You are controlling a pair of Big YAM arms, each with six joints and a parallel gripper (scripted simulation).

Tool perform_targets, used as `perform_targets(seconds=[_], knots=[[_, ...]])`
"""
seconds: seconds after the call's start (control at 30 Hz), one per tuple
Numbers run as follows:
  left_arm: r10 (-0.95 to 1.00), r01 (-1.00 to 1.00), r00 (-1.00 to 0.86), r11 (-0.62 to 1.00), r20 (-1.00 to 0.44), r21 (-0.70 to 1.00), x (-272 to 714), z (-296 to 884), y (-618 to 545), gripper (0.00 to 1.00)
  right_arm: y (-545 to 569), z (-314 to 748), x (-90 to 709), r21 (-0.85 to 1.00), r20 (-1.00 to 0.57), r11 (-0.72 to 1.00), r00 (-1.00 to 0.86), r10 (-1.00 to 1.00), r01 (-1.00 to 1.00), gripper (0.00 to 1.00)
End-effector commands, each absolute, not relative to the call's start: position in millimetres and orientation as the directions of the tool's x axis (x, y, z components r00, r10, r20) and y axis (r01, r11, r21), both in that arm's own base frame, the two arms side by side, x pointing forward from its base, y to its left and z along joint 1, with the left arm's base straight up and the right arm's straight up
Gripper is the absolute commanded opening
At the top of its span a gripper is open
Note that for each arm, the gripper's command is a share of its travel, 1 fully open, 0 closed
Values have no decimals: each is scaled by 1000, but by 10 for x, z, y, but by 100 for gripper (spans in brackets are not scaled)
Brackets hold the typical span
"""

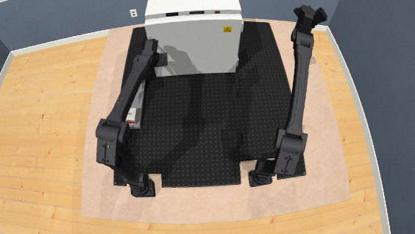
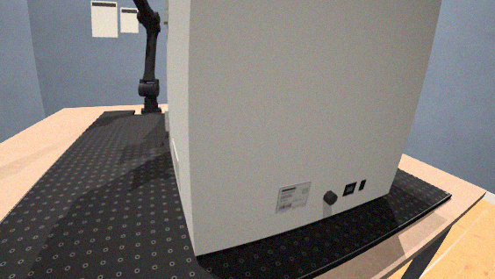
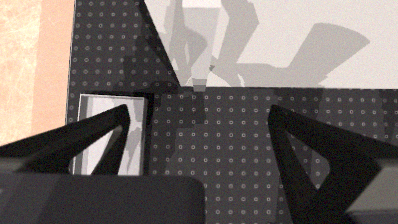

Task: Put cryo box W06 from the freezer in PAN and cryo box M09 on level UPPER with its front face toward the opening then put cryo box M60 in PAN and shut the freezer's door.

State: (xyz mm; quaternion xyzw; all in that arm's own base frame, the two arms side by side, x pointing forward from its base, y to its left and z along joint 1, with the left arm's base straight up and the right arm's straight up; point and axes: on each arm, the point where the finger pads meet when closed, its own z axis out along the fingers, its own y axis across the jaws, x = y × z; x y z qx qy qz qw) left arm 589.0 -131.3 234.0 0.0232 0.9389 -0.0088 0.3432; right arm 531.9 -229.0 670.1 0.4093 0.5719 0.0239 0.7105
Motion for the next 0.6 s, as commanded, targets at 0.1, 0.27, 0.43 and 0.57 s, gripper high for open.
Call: perform_targets(seconds=[0.1, 0.27, 0.43, 0.57], knots=[[34, 53, -728, 999, -685, -6, 6191, 2455, -1312, 100, -1961, 7527, 4851, 603, -783, 717, 431, 448, 351, 0], [32, 54, -715, 999, -698, -10, 6303, 2510, -1331, 100, -1815, 7672, 4737, 604, -783, 715, 430, 450, 351, 0], [44, 56, -758, 998, -651, 3, 6114, 2152, -1300, 100, -1854, 7794, 4643, 600, -773, 732, 467, 429, 322, 0], [35, 52, -733, 999, -679, -4, 6250, 2485, -1299, 100, -1780, 7575, 4685, 571, -790, 771, 447, 421, 282, 0]])
